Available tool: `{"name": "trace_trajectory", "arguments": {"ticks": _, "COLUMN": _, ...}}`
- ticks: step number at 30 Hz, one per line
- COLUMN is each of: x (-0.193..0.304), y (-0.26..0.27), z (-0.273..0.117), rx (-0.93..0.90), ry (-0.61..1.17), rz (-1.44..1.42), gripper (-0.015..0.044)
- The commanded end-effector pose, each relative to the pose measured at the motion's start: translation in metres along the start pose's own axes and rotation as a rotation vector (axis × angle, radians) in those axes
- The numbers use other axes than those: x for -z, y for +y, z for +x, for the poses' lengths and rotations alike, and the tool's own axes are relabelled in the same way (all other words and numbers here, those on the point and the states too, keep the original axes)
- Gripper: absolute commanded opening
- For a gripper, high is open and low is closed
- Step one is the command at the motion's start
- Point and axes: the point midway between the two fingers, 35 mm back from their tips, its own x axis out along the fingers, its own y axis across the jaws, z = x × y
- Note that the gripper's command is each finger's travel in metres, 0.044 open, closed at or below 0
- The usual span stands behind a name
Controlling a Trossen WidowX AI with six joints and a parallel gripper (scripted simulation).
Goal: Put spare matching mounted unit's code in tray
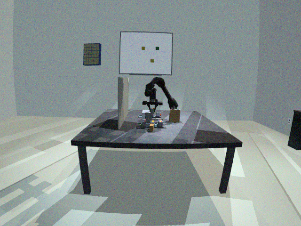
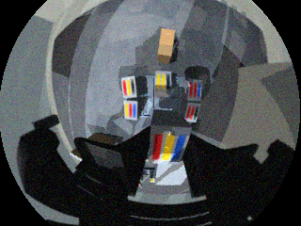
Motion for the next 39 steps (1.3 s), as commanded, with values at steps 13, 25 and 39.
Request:
{"name": "trace_trajectory", "arguments": {"ticks": 13, "x": 0.021, "y": -0.021, "z": -0.047, "rx": 0.004, "ry": -0.030, "rz": 0.008, "gripper": 0.0000}}
{"name": "trace_trajectory", "arguments": {"ticks": 25, "x": 0.107, "y": -0.080, "z": -0.055, "rx": 0.010, "ry": -0.065, "rz": -0.002, "gripper": 0.0000}}
{"name": "trace_trajectory", "arguments": {"ticks": 39, "x": 0.215, "y": -0.112, "z": -0.049, "rx": 0.018, "ry": -0.075, "rz": 0.041, "gripper": 0.0000}}
